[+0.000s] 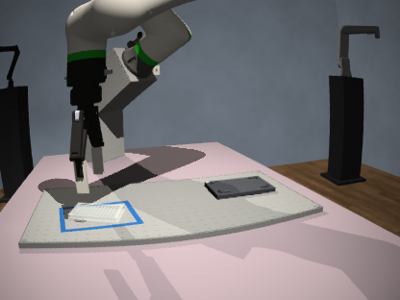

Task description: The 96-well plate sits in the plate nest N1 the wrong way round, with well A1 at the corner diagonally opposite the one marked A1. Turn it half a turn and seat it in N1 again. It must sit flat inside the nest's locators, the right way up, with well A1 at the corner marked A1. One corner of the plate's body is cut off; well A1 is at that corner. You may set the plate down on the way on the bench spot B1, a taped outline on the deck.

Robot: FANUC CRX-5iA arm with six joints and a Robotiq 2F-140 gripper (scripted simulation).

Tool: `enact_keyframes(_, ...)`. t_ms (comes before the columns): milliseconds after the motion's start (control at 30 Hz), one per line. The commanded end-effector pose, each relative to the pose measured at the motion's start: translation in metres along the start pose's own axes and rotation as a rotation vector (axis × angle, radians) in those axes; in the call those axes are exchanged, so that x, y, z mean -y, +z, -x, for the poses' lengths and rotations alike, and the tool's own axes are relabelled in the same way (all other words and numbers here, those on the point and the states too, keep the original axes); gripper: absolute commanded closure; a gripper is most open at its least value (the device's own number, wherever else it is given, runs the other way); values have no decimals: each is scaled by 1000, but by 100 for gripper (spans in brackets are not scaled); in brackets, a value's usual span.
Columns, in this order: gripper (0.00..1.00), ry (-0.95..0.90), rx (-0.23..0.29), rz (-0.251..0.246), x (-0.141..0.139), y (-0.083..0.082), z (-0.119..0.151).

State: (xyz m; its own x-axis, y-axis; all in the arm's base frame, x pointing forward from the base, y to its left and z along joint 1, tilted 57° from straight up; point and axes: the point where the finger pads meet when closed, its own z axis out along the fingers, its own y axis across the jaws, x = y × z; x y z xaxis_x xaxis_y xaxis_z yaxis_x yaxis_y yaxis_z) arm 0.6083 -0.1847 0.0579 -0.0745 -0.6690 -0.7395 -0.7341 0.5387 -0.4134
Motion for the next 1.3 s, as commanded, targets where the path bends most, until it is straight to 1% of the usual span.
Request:
enact_keyframes(0,0,59,-7,9,0,0,0)
enact_keyframes(1133,0,59,-7,9,0,0,0)
enact_keyframes(1267,0,59,-7,9,0,6,0)
